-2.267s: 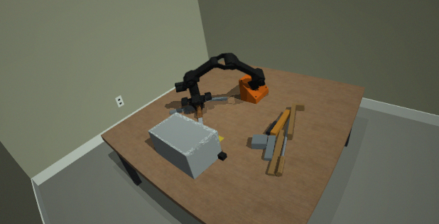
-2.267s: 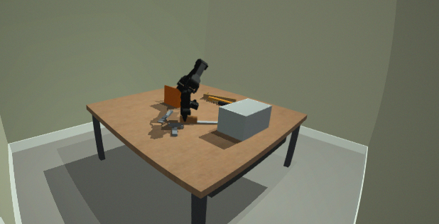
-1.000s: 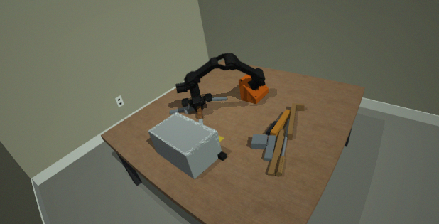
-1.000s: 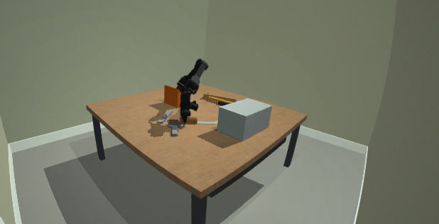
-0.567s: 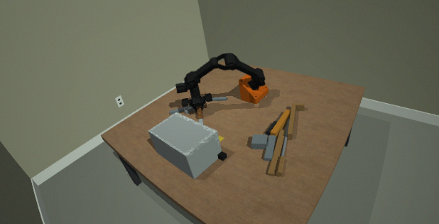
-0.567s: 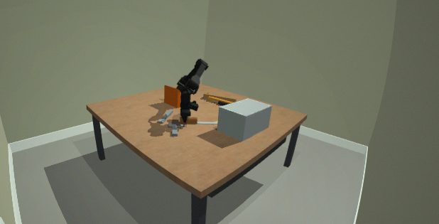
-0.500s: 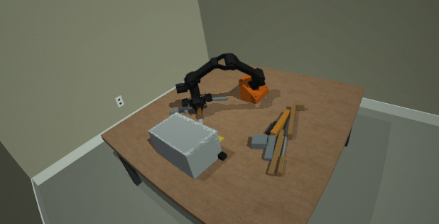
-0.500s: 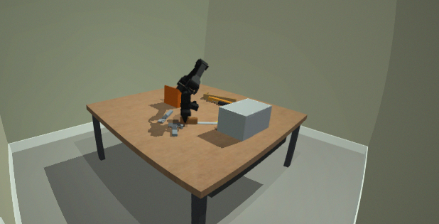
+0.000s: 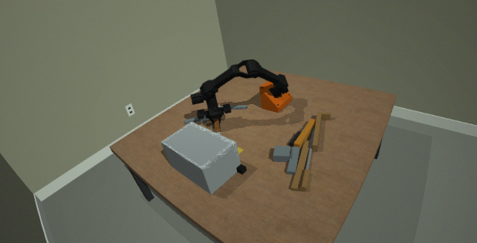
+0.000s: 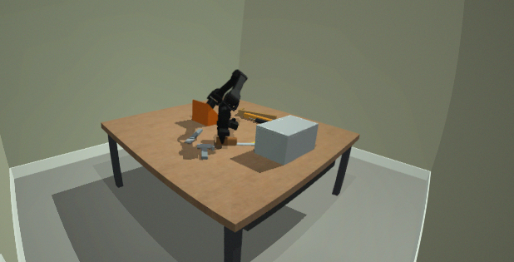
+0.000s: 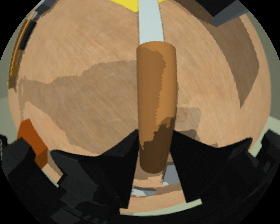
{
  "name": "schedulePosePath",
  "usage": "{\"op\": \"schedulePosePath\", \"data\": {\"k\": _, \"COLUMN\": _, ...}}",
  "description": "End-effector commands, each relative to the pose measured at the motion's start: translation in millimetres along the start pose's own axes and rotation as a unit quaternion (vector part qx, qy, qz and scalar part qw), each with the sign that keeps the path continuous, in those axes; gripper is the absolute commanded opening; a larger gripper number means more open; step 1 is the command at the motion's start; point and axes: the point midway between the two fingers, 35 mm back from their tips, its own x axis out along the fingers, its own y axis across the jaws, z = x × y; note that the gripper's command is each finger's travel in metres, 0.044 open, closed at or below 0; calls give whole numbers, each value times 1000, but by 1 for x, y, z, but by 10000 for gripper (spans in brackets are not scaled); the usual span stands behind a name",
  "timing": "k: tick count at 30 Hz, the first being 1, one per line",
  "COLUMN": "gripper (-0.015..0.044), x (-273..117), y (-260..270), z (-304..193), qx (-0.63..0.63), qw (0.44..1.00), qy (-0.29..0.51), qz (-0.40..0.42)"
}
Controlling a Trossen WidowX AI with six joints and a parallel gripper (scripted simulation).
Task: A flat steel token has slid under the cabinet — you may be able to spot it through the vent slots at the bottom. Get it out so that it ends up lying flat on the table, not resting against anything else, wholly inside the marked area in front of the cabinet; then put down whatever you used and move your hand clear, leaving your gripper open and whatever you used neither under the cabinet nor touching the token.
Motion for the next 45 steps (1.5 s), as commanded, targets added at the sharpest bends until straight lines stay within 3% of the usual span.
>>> {"op": "schedulePosePath", "data": {"k": 1, "gripper": 0, "x": 0, "y": -1, "z": 10, "qx": -1, "qw": 1000, "qy": -2, "qz": -1}}
{"op": "schedulePosePath", "data": {"k": 29, "gripper": 0, "x": 0, "y": -3, "z": 76, "qx": -2, "qw": 1000, "qy": -4, "qz": 0}}
{"op": "schedulePosePath", "data": {"k": 45, "gripper": 0, "x": 1, "y": 5, "z": 77, "qx": -2, "qw": 1000, "qy": -4, "qz": 0}}
